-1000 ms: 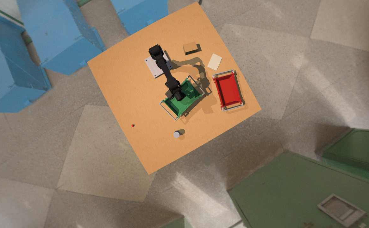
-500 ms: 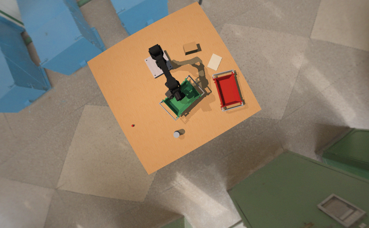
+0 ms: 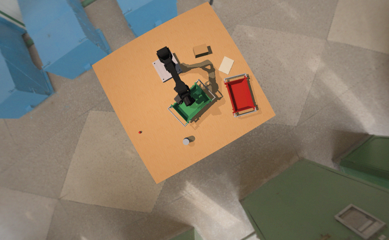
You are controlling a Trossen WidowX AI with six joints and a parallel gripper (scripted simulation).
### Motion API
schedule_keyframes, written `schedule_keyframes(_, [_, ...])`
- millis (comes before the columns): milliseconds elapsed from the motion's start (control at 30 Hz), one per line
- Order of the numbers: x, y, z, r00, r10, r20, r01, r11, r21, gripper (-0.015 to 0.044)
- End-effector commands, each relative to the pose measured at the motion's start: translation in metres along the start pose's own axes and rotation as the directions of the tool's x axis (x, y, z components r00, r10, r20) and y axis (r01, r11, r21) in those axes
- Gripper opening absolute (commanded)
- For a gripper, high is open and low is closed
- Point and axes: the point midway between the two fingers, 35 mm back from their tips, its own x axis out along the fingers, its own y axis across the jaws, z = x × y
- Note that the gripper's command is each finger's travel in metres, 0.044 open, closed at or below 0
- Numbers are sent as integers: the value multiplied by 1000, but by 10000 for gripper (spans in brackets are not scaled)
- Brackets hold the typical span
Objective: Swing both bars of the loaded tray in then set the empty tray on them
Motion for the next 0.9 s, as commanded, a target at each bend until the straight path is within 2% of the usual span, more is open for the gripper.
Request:
schedule_keyframes(0, [7, -5, -1, 1000, -18, -1, 18, 1000, -1, 0])
schedule_keyframes(533, [7, -5, -1, 1000, -18, -1, 18, 1000, -1, 0])
schedule_keyframes(867, [7, -5, -1, 1000, -18, -1, 18, 1000, -1, 147])
